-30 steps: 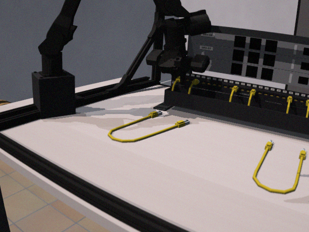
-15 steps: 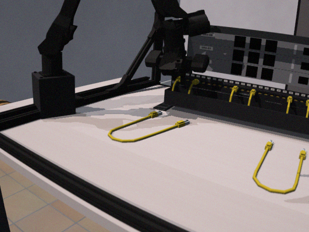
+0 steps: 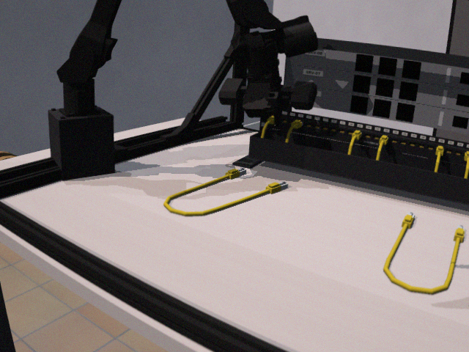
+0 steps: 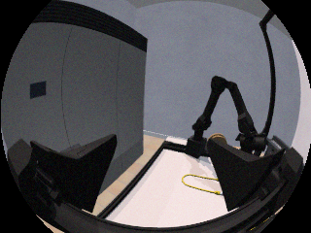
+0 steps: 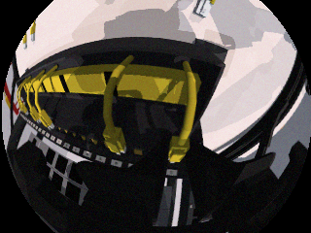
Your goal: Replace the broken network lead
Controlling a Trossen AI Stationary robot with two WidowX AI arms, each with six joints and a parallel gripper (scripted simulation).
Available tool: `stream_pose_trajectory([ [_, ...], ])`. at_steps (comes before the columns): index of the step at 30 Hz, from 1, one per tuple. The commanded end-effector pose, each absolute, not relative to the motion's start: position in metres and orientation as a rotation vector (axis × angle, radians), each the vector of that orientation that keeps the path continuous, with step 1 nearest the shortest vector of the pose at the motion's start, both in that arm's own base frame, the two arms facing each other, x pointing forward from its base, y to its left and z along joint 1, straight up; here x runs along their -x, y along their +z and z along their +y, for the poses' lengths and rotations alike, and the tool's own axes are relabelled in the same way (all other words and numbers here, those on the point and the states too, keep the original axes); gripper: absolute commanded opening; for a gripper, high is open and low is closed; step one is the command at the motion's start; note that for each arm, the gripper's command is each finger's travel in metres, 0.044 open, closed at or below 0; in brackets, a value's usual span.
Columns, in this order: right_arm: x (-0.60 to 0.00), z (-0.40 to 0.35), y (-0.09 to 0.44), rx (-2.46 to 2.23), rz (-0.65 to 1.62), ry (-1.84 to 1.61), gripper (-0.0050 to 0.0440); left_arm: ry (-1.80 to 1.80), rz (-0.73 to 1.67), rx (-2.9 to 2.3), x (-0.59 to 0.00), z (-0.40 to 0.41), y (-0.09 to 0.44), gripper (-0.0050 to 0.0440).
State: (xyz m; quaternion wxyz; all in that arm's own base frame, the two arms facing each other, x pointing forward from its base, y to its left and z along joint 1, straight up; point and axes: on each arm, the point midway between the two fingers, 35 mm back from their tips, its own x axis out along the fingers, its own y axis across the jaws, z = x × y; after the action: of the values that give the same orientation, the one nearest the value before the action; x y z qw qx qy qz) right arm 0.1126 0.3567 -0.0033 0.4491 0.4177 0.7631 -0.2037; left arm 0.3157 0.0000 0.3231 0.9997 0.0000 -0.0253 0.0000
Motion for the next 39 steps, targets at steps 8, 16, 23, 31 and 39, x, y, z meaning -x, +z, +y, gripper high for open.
stream_pose_trajectory([
  [8,-0.131,0.323,-0.003,-1.047,1.844,-0.578,0.0054,0.000,-0.051,0.000,-0.316,0.000,0.323,0.0440],
  [16,-0.110,0.360,-0.003,-1.030,1.896,-0.484,0.0054,0.000,-0.051,0.000,-0.316,0.000,0.323,0.0440],
  [23,-0.110,0.360,-0.003,-1.030,1.896,-0.484,0.0054,0.000,-0.051,0.000,-0.316,0.000,0.323,0.0440],
  [31,-0.113,0.357,-0.003,-1.042,1.888,-0.507,0.0176,0.000,-0.051,0.000,-0.316,0.000,0.323,0.0440],
  [39,-0.113,0.357,-0.003,-1.042,1.888,-0.507,0.0176,0.000,-0.051,0.000,-0.316,0.000,0.323,0.0440],
])
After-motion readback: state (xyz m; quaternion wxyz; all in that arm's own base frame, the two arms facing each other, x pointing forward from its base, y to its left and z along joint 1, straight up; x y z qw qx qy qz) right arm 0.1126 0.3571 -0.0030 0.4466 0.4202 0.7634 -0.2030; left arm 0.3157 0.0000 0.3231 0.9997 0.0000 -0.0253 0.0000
